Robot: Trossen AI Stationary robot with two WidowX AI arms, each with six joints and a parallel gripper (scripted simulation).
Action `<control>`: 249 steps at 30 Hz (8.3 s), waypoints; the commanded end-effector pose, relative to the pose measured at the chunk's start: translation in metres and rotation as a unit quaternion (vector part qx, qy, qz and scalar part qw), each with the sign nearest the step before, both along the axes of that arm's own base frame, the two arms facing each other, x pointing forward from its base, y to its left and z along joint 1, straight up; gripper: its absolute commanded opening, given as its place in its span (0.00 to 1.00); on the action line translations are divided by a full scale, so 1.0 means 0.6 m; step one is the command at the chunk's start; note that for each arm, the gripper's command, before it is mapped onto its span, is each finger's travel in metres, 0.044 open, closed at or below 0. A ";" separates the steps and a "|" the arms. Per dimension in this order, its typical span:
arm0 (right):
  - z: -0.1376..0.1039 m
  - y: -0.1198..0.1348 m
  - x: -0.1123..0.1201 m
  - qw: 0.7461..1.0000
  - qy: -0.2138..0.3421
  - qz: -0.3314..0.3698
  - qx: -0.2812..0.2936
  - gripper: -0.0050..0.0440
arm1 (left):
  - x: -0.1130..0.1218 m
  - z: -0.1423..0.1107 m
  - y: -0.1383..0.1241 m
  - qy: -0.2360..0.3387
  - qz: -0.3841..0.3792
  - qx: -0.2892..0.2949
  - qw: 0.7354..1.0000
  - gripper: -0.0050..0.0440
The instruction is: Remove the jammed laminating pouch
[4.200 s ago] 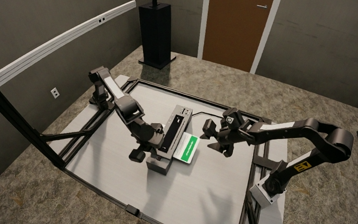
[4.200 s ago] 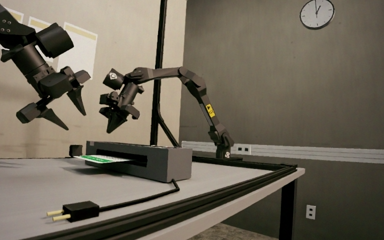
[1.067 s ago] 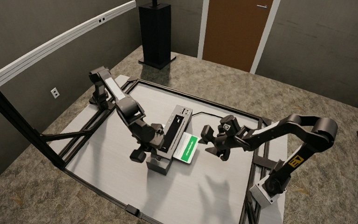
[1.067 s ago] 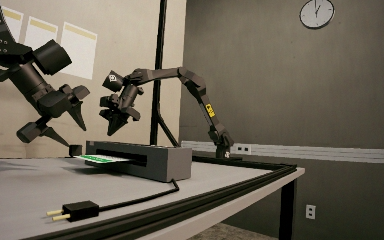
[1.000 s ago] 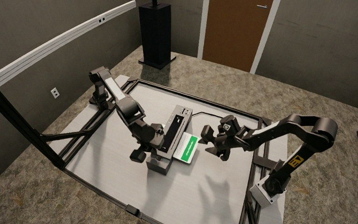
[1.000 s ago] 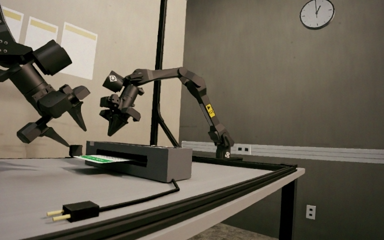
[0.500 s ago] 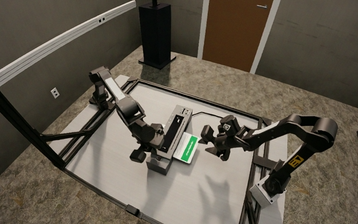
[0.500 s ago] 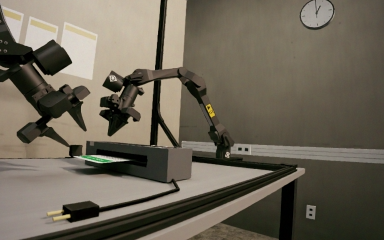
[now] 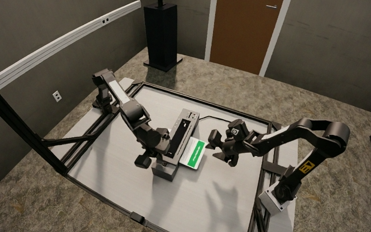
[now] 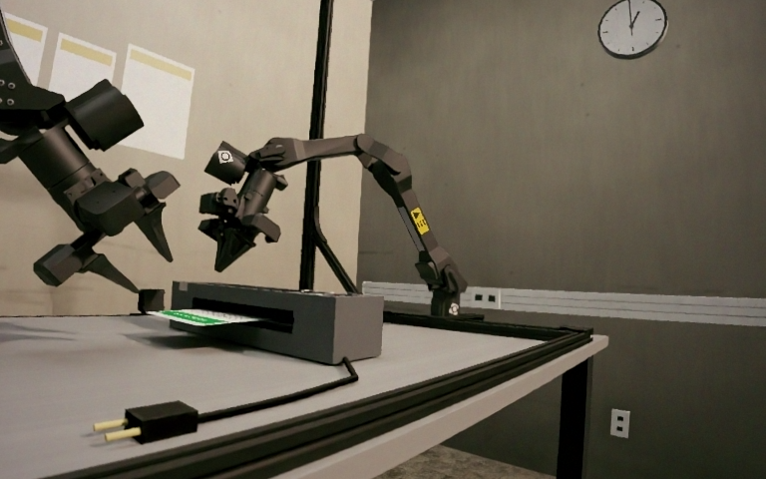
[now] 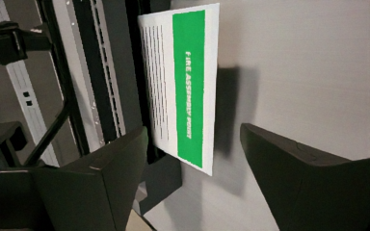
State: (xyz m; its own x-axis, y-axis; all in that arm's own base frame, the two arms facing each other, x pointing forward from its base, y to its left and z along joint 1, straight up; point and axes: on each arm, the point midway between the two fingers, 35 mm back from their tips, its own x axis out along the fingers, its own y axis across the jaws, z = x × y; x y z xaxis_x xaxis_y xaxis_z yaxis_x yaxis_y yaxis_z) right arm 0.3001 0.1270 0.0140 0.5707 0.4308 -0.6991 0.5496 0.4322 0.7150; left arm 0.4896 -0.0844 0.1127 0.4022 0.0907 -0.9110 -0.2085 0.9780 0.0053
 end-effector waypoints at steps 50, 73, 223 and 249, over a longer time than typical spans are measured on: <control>-0.079 0.054 0.067 1.000 -0.002 0.002 0.003 0.66 | 0.003 0.028 -0.001 -0.019 0.000 -0.004 1.000 0.00; -0.075 0.052 0.063 1.000 -0.001 0.004 0.004 0.00 | 0.029 -0.057 0.000 -0.023 0.001 -0.005 1.000 0.00; 0.110 -0.067 -0.089 1.000 -0.001 0.002 0.002 0.00 | 0.029 -0.057 0.000 -0.023 0.001 -0.005 1.000 0.00; 0.157 -0.097 -0.127 1.000 0.000 0.002 0.001 0.00 | 0.029 -0.057 0.000 -0.023 0.001 -0.005 1.000 0.00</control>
State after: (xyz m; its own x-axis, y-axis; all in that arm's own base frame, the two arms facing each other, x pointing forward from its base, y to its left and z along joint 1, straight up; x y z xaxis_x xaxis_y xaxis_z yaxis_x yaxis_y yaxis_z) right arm 0.2229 0.0704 0.0974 0.5562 0.4293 -0.7116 0.5649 0.4327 0.7026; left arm 0.5058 -0.0863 0.0805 0.4433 0.0825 -0.8926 -0.2088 0.9779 -0.0133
